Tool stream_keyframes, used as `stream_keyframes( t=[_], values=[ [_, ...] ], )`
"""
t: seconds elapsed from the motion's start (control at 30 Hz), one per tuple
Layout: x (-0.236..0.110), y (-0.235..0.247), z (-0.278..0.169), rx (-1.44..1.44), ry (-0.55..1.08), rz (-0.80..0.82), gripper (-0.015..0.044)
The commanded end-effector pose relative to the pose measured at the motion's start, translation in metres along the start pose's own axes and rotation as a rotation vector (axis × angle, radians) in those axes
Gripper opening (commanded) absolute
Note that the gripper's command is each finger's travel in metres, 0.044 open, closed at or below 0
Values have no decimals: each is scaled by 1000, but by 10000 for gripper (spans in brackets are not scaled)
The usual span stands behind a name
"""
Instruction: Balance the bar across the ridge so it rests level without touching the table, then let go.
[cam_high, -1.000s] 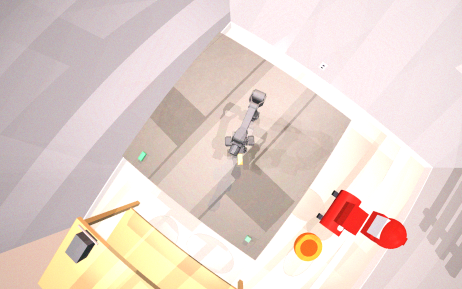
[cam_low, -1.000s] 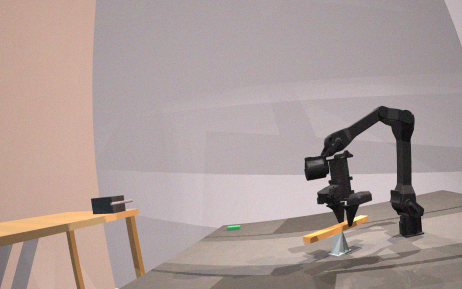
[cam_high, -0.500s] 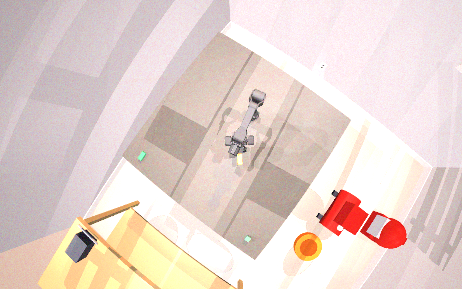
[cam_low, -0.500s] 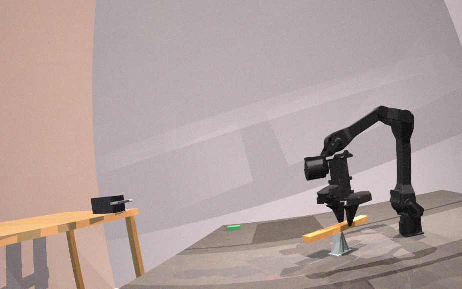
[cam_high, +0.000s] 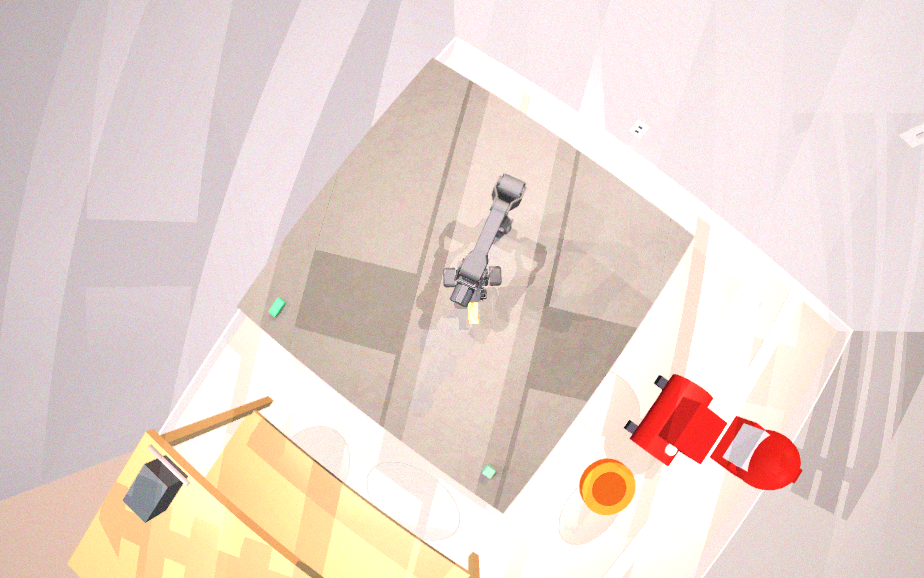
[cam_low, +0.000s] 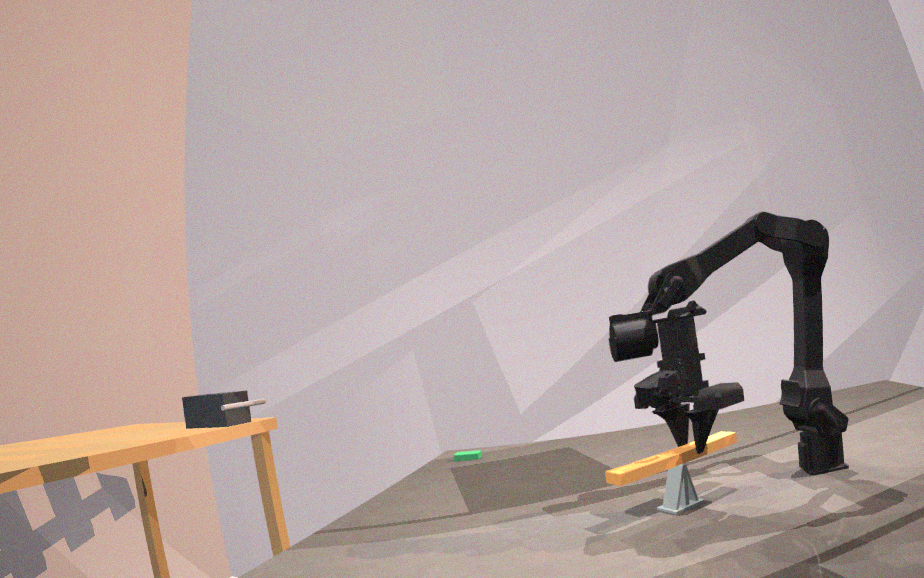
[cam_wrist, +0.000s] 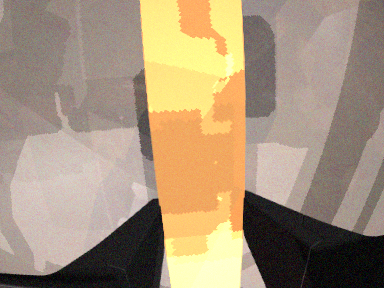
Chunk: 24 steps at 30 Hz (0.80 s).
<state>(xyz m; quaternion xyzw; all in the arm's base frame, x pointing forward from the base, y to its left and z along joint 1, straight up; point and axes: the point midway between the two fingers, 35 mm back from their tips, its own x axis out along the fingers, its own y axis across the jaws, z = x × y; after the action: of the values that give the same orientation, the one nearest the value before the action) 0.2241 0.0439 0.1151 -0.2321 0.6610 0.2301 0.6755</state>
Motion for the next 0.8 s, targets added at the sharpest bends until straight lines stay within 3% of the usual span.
stream_keyframes(
  t=[0.0,0.03,0.27,0.77],
  values=[
    [0,0,0,0,0,0,0],
    [0,0,0,0,0,0,0],
    [0,0,0,0,0,0,167],
    [0,0,0,0,0,0,168]
  ],
)
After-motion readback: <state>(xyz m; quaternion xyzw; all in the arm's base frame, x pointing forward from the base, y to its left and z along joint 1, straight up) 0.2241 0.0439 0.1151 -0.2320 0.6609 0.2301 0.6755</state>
